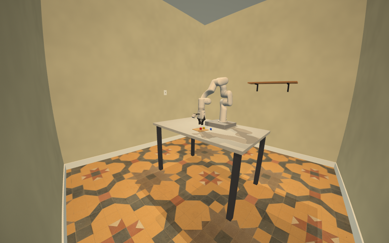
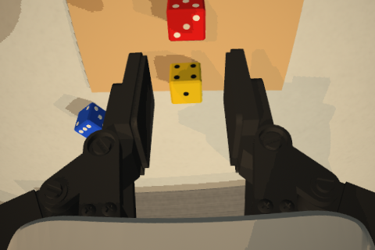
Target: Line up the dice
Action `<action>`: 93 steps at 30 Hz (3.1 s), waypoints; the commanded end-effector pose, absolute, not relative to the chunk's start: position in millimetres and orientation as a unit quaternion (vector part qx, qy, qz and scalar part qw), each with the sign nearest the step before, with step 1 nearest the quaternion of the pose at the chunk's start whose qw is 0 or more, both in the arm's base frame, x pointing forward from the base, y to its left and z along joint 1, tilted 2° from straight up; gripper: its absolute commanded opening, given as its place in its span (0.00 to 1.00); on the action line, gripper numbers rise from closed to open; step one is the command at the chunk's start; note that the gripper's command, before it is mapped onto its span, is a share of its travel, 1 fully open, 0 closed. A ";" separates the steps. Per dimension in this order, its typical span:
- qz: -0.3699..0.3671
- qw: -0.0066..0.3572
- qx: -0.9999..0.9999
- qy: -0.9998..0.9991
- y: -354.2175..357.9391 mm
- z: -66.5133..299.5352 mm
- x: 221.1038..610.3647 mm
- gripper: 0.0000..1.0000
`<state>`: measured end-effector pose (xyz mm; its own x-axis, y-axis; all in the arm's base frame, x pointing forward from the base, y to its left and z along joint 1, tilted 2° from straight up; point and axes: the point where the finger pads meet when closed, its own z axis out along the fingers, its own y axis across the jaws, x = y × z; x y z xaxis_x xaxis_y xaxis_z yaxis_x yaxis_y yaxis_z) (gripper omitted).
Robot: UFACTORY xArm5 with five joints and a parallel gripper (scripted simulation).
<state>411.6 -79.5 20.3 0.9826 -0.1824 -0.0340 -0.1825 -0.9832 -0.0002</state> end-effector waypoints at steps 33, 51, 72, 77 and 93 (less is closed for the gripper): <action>0.015 0.001 -0.996 0.092 -79.5 -10.2 412.5 0.36; 0.015 0.001 -0.996 0.092 -79.5 -10.2 412.5 0.36; 0.015 0.001 -0.996 0.092 -79.5 -10.2 412.5 0.36; 0.015 0.001 -0.996 0.092 -79.5 -10.2 412.5 0.36; 0.015 0.001 -0.996 0.092 -79.5 -10.2 412.5 0.36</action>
<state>411.1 -79.2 -11.3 0.9827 -0.1824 -0.0331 -0.1825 -0.9832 -0.0002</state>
